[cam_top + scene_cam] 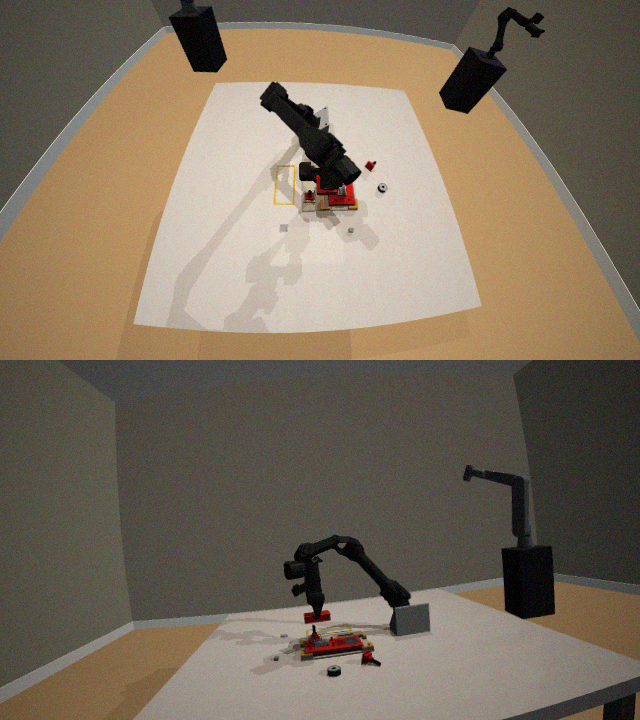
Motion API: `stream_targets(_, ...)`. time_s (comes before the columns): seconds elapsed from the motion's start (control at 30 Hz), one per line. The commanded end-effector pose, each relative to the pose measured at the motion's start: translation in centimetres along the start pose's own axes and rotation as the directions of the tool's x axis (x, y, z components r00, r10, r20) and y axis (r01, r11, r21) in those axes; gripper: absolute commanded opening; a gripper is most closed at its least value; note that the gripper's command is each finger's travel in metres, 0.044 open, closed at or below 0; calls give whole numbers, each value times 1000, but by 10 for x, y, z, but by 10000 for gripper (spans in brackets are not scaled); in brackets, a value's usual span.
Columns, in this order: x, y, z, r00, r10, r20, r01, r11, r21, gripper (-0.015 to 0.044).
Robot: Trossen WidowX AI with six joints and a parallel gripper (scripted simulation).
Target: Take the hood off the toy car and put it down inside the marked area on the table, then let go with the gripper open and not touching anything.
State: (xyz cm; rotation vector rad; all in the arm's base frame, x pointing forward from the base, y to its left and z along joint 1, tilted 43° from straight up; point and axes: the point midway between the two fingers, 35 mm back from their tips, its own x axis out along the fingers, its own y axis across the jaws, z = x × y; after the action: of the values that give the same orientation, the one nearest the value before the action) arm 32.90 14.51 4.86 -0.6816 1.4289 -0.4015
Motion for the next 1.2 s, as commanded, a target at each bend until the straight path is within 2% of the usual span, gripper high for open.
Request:
stream_targets(0.0, -2, -21, -2, 1000, -4, 3, 4, 1000, -7, 0)
stream_targets(0.87, -7, -155, -45, 999, -42, 9, 42, 999, 2, 0)
stream_targets(1.17, -4, -161, -49, 999, -45, 8, 45, 999, 3, 0)
